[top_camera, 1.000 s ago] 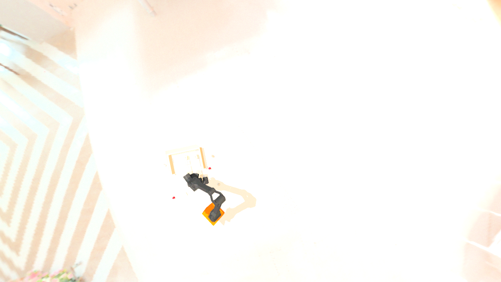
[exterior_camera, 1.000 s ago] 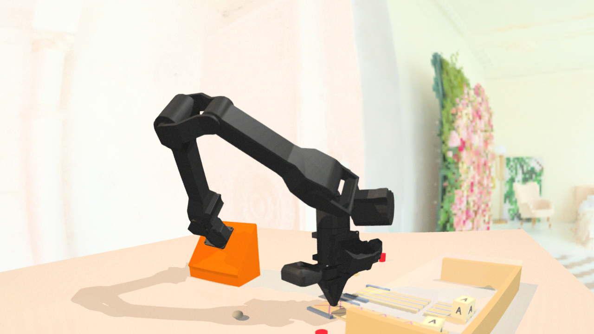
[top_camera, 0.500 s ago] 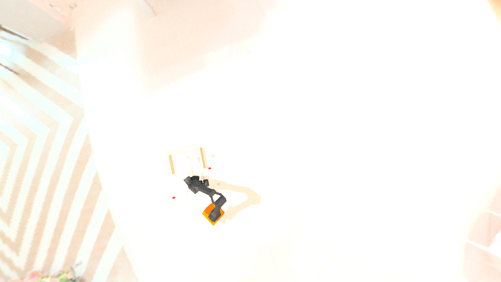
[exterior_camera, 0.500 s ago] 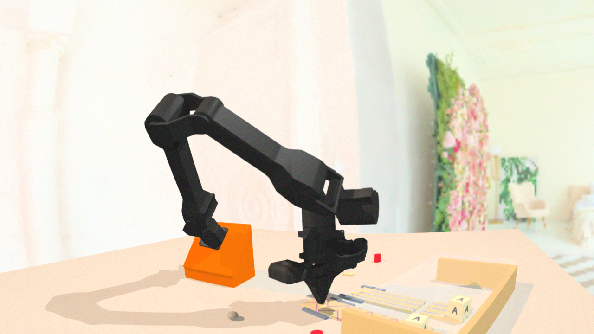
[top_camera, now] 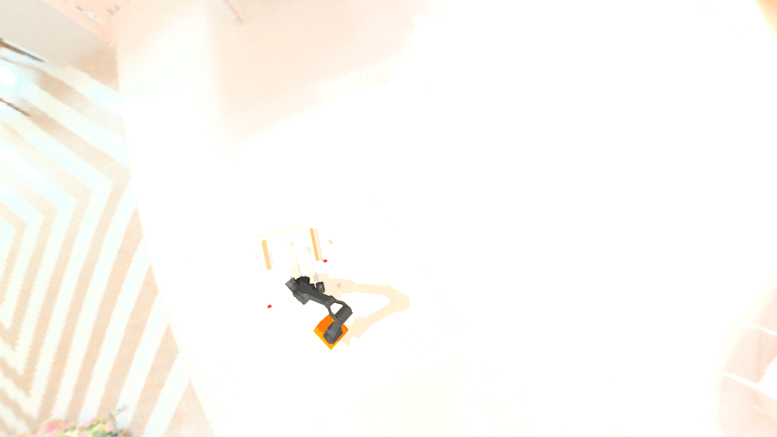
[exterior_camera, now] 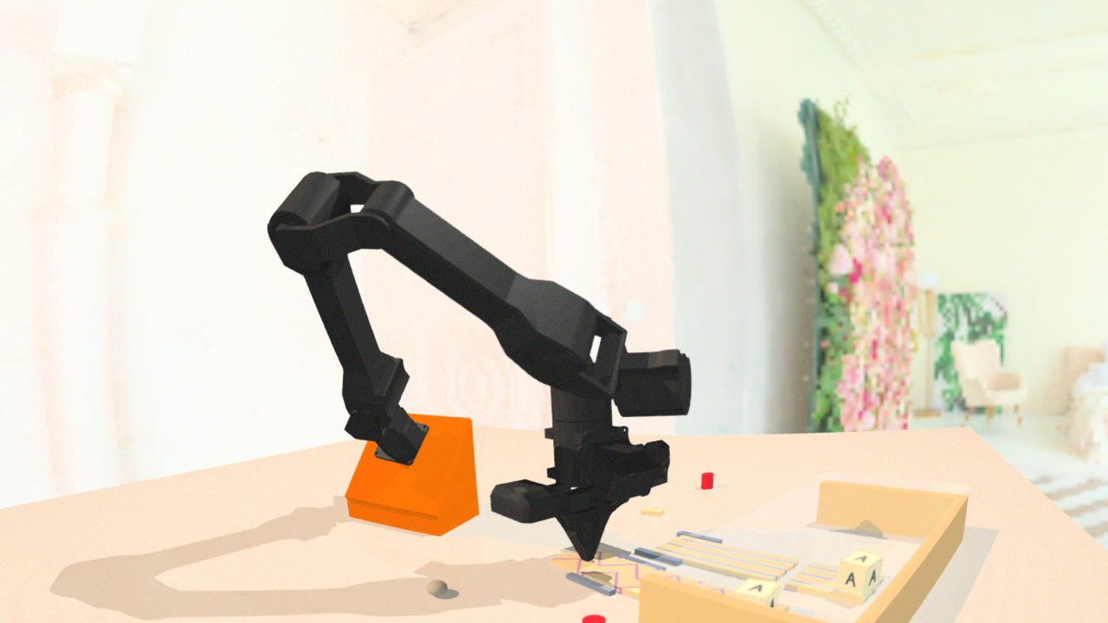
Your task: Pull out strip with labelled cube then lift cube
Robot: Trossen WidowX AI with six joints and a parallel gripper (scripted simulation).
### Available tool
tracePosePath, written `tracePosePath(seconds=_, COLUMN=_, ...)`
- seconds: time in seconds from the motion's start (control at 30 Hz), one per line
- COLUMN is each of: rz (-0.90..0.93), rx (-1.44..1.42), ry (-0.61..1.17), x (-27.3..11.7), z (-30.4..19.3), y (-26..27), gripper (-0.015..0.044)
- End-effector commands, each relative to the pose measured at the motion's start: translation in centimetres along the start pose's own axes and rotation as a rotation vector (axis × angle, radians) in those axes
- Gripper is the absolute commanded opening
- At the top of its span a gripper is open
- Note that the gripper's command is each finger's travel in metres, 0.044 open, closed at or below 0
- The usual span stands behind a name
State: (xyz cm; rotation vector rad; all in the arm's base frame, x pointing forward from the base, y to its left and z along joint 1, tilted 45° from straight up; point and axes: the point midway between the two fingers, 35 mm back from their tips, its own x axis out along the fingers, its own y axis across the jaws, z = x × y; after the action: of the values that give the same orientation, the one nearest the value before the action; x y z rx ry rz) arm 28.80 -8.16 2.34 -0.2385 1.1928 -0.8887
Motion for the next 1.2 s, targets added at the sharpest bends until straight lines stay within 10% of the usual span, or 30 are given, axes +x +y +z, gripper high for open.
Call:
tracePosePath(seconds=0.0, rz=-0.008, rx=-0.003, ry=0.014, x=0.3, z=-1.1, y=-0.2, gripper=0.0)
tracePosePath(seconds=1.17, rz=-0.008, rx=-0.005, ry=0.016, x=0.3, z=-6.5, y=-0.2, gripper=0.0)
